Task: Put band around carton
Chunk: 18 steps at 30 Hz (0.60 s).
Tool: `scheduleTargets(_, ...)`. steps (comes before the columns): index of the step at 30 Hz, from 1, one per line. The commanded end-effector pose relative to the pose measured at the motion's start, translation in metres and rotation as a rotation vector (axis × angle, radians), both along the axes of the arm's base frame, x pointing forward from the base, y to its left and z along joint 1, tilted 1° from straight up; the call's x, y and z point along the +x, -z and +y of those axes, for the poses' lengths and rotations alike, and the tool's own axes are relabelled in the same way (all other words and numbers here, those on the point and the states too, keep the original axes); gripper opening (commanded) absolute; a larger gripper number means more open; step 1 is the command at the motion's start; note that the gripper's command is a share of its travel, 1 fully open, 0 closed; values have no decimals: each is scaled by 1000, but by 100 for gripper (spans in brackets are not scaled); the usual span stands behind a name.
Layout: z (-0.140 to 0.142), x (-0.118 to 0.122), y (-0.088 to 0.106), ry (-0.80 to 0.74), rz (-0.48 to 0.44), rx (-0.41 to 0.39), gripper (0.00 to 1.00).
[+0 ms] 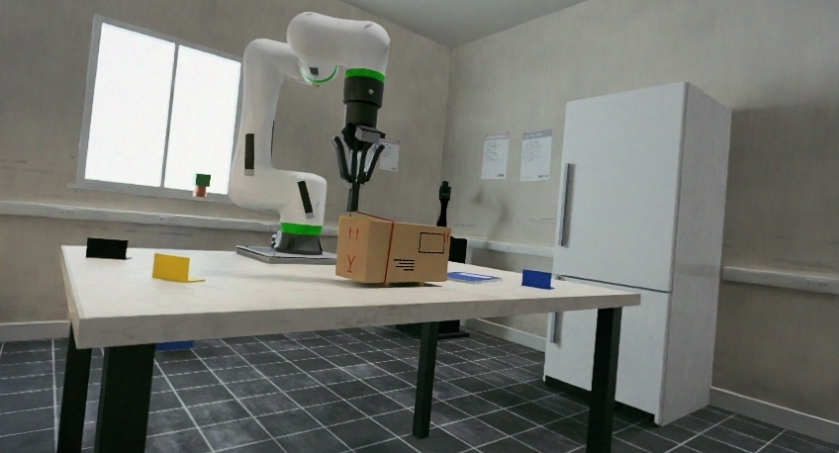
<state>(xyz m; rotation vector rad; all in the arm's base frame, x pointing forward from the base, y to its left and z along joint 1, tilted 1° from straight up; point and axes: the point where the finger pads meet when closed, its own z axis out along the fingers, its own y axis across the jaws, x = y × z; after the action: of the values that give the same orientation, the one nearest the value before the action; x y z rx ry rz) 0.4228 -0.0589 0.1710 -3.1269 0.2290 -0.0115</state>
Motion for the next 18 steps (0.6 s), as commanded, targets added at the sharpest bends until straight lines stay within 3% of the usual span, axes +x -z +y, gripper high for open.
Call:
scheduleTargets(1, 0, 0, -1, 0, -1, 0, 10)
scheduleTargets(18, 1, 10, -1, 0, -1, 0, 10)
